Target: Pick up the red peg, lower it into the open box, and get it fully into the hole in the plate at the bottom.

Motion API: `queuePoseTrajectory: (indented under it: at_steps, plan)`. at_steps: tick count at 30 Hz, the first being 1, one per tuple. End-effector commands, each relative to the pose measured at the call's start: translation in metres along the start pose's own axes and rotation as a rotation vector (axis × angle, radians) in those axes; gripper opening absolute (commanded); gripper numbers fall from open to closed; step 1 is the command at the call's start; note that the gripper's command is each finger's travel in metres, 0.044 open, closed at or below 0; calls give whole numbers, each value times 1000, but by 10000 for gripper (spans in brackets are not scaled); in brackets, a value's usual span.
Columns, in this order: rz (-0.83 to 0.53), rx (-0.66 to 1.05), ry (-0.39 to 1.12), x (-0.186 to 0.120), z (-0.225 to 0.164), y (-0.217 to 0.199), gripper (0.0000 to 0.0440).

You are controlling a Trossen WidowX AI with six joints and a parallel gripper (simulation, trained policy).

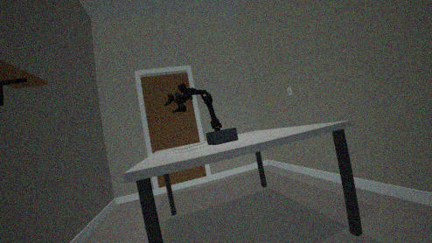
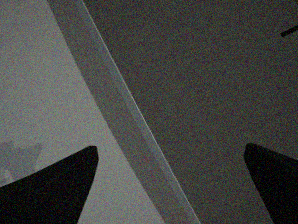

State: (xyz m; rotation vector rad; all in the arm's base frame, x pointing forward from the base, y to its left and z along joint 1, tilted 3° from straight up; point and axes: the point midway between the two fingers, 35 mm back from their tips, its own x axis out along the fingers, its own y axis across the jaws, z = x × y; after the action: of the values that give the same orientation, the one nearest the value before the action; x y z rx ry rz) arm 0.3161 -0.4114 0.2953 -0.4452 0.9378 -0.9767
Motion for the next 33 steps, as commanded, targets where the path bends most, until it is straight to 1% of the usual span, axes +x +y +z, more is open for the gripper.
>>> queuePoseTrajectory:
  at_steps: [1, 9, 17, 25, 33]
  plan:
    - [112, 34, 36, -24, 0, 51, 440]
    - [309, 96, 110, -88, -5, 140, 440]
    - [464, 144, 204, -163, -25, 208, 440]
    - [568, 178, 326, -237, -62, 256, 440]
    - [608, 203, 469, -299, -111, 282, 440]
